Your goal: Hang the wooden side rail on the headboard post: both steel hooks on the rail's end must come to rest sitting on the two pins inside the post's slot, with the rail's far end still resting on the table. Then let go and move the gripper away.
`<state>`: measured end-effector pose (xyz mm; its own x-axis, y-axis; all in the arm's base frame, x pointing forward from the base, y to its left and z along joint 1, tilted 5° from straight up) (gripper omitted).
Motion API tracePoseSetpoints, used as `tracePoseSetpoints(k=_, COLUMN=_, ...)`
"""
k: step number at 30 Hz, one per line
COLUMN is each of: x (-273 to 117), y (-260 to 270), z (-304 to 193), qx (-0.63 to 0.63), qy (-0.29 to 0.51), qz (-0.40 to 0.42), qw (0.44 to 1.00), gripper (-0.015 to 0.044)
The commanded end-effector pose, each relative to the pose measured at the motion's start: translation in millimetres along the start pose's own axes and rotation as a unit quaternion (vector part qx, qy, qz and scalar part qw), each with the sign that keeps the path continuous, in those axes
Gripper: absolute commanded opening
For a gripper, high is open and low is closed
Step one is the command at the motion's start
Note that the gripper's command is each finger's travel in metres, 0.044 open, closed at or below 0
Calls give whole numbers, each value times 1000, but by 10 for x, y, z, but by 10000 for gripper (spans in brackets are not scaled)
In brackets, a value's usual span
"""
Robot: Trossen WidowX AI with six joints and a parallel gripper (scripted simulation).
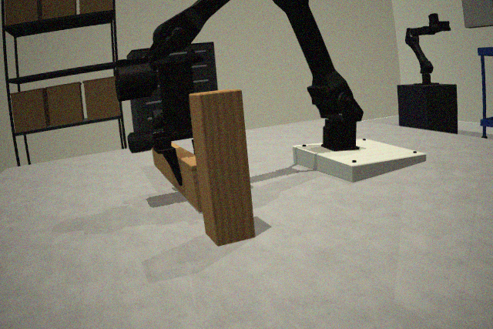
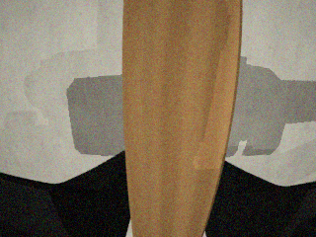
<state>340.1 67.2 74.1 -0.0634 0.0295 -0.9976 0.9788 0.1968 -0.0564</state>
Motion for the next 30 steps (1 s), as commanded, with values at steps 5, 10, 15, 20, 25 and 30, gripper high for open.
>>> tracePoseSetpoints(k=5, x=-67, y=8, z=2, qx=5, qy=-1, qz=7, qw=1000, gripper=0)
tracePoseSetpoints(k=10, x=-76, y=8, z=2, qx=5, qy=-1, qz=7, qw=1000, gripper=0)
tracePoseSetpoints(k=15, x=-84, y=8, z=2, qx=5, qy=-1, qz=7, qw=1000, gripper=0)
tracePoseSetpoints(k=20, x=-92, y=7, z=2, qx=5, qy=-1, qz=7, qw=1000, gripper=0)
tracePoseSetpoints(k=25, x=-101, y=7, z=2, qx=5, qy=-1, qz=7, qw=1000, gripper=0)
tracePoseSetpoints(k=30, x=-109, y=7, z=2, qx=5, qy=-1, qz=7, qw=1000, gripper=0)
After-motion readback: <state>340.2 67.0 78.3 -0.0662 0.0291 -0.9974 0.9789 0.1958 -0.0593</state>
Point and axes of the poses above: the point midway between the two fingers, 35 mm back from their tips, its own x axis out along the fingers, its own y axis across the jaws, z = x × y, the point moved 6 cm from there along -x, back along the fingers, and after that the axes turned 4 degrees about -x, right-handed, at the moved point
